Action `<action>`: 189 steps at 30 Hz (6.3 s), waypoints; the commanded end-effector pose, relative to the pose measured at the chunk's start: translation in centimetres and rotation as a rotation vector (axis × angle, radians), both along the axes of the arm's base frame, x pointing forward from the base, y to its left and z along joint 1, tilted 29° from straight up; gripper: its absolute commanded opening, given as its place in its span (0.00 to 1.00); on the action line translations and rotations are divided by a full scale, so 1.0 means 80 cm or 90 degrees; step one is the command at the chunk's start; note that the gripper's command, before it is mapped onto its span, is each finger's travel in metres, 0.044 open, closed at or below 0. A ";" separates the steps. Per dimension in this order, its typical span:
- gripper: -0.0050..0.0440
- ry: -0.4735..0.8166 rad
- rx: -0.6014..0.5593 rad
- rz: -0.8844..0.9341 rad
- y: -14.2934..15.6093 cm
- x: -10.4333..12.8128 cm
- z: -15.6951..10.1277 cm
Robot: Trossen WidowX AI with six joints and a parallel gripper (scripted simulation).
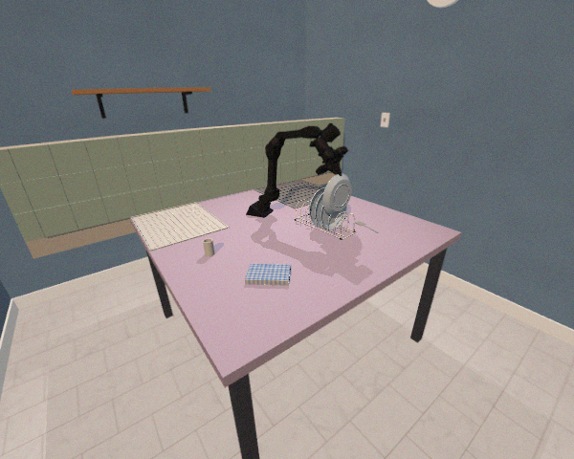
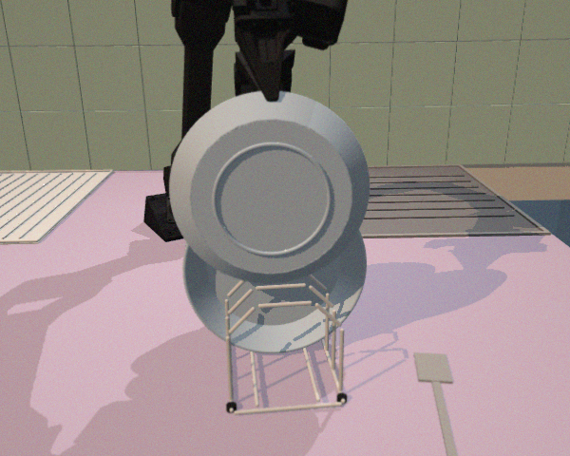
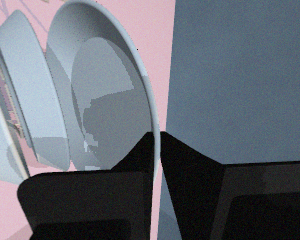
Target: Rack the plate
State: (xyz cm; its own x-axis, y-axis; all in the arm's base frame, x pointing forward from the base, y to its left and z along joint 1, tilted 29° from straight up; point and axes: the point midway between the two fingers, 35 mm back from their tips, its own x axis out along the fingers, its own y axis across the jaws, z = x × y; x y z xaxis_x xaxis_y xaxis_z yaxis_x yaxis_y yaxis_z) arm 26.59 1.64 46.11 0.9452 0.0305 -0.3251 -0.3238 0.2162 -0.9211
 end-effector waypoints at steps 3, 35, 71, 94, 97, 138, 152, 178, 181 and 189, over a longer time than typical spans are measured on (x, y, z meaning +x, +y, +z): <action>0.10 -0.013 0.002 0.003 0.000 -0.004 0.002; 0.10 -0.015 0.002 0.004 0.001 0.004 -0.012; 0.10 -0.015 0.001 0.005 0.003 0.012 -0.028; 0.10 -0.015 0.001 0.005 0.005 0.018 -0.038; 0.10 -0.015 0.001 0.005 0.005 0.019 -0.040; 0.10 -0.016 0.001 0.005 0.008 0.028 -0.059; 0.10 -0.015 0.001 0.005 0.009 0.032 -0.065; 0.10 -0.016 0.001 0.005 0.011 0.037 -0.076; 0.10 -0.016 0.001 0.005 0.011 0.038 -0.078; 0.10 -0.016 0.001 0.005 0.012 0.040 -0.082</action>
State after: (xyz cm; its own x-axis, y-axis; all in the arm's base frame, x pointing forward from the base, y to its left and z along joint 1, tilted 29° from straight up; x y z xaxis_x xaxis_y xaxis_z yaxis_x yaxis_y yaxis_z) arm 29.96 2.67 39.39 0.9480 0.0449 -0.3150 -0.3172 0.2117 -0.9244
